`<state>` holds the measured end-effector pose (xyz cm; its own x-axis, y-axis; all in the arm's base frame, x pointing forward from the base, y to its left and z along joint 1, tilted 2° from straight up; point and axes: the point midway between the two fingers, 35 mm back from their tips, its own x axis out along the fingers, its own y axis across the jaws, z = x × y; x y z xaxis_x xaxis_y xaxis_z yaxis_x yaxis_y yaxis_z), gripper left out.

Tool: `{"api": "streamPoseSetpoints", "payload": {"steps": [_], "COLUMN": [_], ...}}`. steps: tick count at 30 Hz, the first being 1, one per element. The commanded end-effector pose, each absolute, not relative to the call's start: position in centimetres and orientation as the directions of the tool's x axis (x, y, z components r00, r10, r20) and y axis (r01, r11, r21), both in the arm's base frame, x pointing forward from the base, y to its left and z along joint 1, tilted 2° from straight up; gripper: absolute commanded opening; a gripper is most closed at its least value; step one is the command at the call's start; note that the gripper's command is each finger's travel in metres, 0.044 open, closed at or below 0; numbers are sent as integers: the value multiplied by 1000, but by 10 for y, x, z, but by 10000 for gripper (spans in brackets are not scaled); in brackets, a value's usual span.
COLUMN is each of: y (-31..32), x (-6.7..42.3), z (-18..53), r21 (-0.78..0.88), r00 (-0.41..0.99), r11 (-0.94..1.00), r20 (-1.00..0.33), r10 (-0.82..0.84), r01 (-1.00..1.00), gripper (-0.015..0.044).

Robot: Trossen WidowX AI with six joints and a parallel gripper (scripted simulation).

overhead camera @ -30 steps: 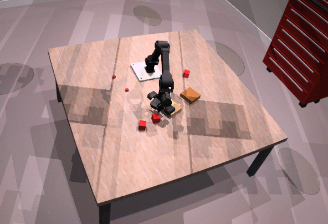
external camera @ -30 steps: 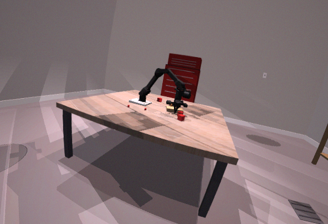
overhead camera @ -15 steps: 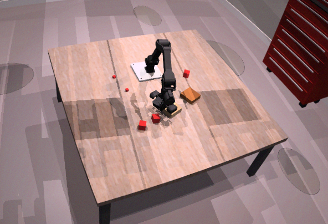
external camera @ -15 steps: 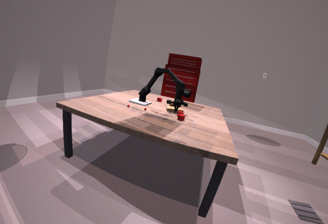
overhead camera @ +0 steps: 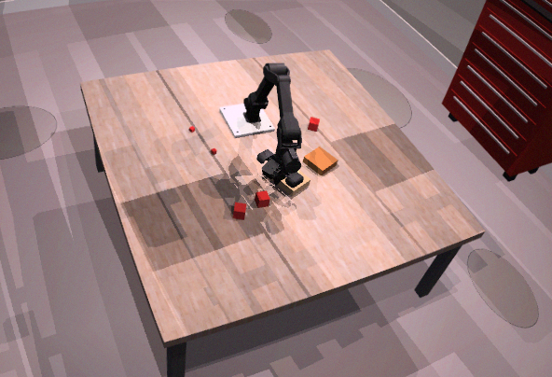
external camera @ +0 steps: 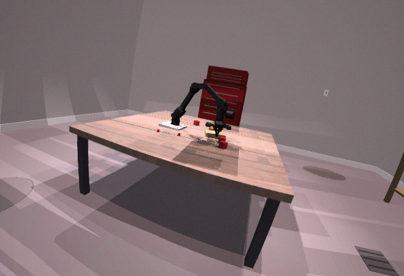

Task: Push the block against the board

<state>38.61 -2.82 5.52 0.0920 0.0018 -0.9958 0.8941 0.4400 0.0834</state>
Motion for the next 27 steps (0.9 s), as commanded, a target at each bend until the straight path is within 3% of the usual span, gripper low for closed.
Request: {"api": "streamPoseSetpoints", "payload": {"steps": [1, 27], "y": [-17, 21], "x": [380, 359], "z": [51, 49], "r21": [73, 73], "r00": [77, 75], "r11": [442, 442], "r20": [-997, -997], "r10": [10, 14], "r01": [894, 894], "gripper": [0, 0]}}
